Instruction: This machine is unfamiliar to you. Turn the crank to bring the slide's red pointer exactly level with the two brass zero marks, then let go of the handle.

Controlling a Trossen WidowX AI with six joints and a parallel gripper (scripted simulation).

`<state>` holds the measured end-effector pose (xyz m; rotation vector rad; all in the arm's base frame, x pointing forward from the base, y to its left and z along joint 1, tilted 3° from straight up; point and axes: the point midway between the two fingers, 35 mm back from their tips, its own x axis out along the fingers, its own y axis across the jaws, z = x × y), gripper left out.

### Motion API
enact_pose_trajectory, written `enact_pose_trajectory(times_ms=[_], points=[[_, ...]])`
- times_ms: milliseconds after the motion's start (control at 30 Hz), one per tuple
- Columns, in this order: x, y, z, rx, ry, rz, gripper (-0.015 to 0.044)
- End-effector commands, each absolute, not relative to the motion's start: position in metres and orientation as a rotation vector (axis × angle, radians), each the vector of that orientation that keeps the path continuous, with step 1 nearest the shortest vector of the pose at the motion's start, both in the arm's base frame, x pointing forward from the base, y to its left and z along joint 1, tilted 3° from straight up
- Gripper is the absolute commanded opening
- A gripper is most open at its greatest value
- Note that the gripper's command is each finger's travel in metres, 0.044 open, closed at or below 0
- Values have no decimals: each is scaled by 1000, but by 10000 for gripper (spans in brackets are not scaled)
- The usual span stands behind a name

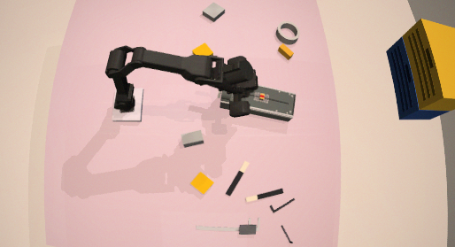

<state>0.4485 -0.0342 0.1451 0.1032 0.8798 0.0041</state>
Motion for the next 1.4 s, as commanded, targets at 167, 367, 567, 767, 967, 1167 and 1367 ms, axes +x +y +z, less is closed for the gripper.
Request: enact_pose_trajectory(times_ms=[167,367,567,767,967,1167,1367], points=[[448,-34,145,103,880,4,0],[448,-34,145,103,880,4,105],[448,-34,145,103,880,4,263],[449,-34,149,103,880,4,420],[450,-36,184,104,880,5,440],[449,-36,199,104,880,5,440],[449,-36,199,104,880,5,440]])
